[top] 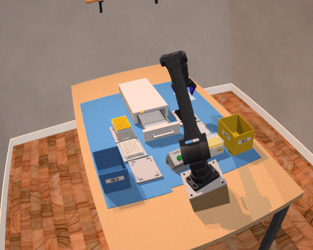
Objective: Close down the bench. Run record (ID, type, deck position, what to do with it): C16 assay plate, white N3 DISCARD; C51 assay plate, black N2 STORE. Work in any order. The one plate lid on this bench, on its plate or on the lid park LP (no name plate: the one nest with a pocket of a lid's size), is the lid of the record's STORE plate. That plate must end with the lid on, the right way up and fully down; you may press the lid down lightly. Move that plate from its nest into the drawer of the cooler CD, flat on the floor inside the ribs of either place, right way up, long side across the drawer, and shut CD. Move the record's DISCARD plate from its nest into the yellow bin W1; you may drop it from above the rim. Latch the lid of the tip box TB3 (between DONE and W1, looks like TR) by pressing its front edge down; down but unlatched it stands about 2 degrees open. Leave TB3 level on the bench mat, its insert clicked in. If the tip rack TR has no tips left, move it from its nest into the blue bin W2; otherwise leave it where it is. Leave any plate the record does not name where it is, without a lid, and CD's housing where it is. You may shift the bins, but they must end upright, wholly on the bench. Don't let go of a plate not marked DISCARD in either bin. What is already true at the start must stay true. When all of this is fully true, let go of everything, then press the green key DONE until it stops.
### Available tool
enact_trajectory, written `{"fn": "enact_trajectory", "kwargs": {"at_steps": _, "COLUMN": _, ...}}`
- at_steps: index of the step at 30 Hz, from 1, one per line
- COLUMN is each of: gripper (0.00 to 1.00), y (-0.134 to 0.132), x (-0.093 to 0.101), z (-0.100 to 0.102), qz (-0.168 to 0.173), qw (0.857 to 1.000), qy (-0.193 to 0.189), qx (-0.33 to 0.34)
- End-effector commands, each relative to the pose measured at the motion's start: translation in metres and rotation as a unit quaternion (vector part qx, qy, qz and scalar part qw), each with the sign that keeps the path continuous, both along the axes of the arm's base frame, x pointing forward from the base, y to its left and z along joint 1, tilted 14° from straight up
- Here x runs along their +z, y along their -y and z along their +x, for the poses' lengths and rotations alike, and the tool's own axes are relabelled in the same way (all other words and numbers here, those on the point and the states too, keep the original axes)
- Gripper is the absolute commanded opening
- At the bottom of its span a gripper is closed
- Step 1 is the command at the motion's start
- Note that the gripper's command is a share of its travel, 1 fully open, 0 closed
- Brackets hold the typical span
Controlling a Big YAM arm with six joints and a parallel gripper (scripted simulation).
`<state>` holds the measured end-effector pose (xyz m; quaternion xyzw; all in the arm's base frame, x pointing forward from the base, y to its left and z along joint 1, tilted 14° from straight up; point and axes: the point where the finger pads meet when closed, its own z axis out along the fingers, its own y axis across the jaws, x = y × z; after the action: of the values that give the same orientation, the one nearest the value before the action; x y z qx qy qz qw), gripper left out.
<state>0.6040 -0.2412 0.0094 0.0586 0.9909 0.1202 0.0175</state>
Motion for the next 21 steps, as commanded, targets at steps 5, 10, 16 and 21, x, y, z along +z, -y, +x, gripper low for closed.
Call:
{"fn": "enact_trajectory", "kwargs": {"at_steps": 5, "gripper": 0.00, "y": 0.0080, "x": 0.0312, "z": 0.0255, "qz": -0.016, "qw": 0.999, "qy": 0.033, "qx": 0.001}}
{"fn": "enact_trajectory", "kwargs": {"at_steps": 10, "gripper": 0.00, "y": 0.0074, "x": 0.0335, "z": 0.0262, "qz": -0.016, "qw": 0.999, "qy": 0.035, "qx": 0.001}}
{"fn": "enact_trajectory", "kwargs": {"at_steps": 16, "gripper": 0.00, "y": 0.0079, "x": 0.0362, "z": 0.0266, "qz": -0.018, "qw": 0.999, "qy": 0.037, "qx": 0.000}}
{"fn": "enact_trajectory", "kwargs": {"at_steps": 21, "gripper": 0.00, "y": 0.0078, "x": 0.0379, "z": 0.0270, "qz": -0.018, "qw": 0.999, "qy": 0.039, "qx": 0.000}}
